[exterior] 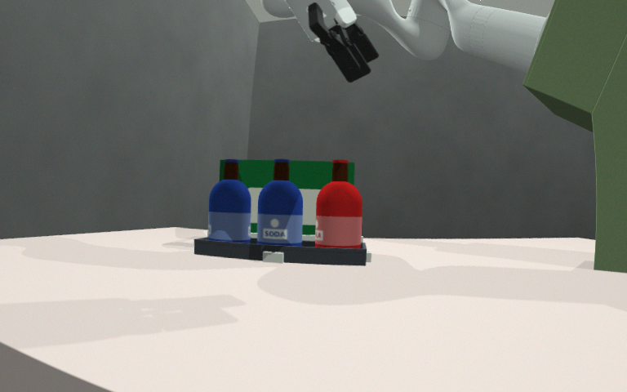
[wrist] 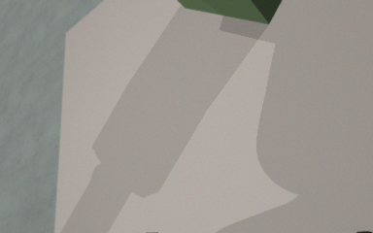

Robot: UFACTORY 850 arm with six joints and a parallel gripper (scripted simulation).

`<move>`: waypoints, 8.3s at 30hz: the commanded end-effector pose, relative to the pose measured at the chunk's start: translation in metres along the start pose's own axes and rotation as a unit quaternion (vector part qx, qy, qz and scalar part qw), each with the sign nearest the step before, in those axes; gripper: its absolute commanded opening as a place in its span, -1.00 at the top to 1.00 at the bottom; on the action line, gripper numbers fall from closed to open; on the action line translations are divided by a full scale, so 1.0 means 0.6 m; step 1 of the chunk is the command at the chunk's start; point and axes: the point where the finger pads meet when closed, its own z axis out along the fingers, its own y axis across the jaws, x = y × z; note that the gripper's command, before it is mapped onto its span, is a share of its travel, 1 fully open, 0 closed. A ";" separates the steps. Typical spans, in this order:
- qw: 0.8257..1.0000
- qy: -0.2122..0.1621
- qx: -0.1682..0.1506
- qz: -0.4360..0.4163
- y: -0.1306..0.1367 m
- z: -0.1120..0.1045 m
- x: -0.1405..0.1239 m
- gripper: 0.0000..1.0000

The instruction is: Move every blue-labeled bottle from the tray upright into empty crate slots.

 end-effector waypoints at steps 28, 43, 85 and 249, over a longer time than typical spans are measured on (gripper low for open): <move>0.979 -0.061 -0.182 0.072 -0.214 0.096 -0.266 -1.00; 0.956 -0.087 -0.260 0.104 -0.310 0.140 -0.385 -1.00; 0.918 -0.120 -0.350 0.141 -0.428 0.193 -0.527 1.00; 0.907 -0.096 -0.357 0.201 -0.068 0.091 -0.319 -0.31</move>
